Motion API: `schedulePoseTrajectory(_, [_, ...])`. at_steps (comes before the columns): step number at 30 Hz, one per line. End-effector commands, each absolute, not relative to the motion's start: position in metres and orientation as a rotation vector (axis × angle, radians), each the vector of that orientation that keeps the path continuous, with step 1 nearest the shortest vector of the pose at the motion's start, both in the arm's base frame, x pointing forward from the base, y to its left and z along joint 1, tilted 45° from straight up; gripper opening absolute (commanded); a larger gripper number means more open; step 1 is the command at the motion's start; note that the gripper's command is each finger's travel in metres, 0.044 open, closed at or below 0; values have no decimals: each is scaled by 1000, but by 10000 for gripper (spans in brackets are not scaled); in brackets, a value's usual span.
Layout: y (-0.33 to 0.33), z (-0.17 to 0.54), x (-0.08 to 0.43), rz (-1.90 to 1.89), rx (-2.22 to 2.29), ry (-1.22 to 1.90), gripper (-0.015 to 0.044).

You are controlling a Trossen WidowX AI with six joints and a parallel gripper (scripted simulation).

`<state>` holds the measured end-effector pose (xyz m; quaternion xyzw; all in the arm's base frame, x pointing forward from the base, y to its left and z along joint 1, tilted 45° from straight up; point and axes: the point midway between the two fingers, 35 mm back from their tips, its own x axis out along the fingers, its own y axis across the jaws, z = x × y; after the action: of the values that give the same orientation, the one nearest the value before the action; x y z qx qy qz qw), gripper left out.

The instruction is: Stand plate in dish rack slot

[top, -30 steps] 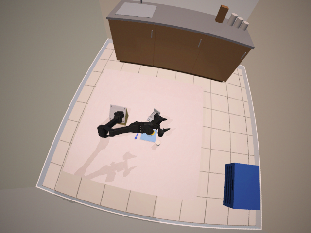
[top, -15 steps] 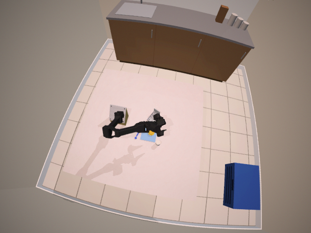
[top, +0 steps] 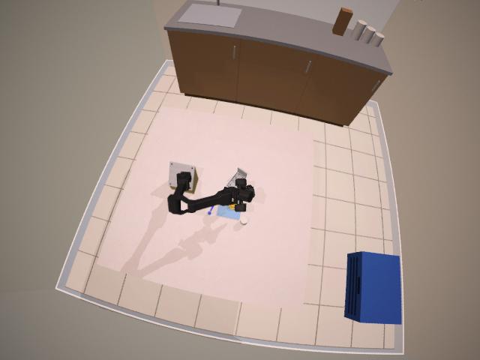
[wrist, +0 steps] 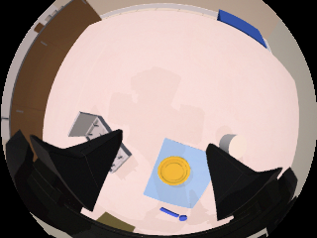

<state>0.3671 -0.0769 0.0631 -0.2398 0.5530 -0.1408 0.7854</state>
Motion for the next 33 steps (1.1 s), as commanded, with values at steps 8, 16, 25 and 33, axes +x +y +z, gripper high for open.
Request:
schedulePoseTrajectory(8, [-108, 43, 332, -578, -469, 1404, 400])
schedulePoseTrajectory(16, [-123, 37, 310, -750, -480, 1502, 400])
schedulePoseTrajectory(25, [-129, 30, 309, -749, -479, 1503, 400])
schedulePoseTrajectory(33, [-138, 20, 309, -749, -479, 1503, 400])
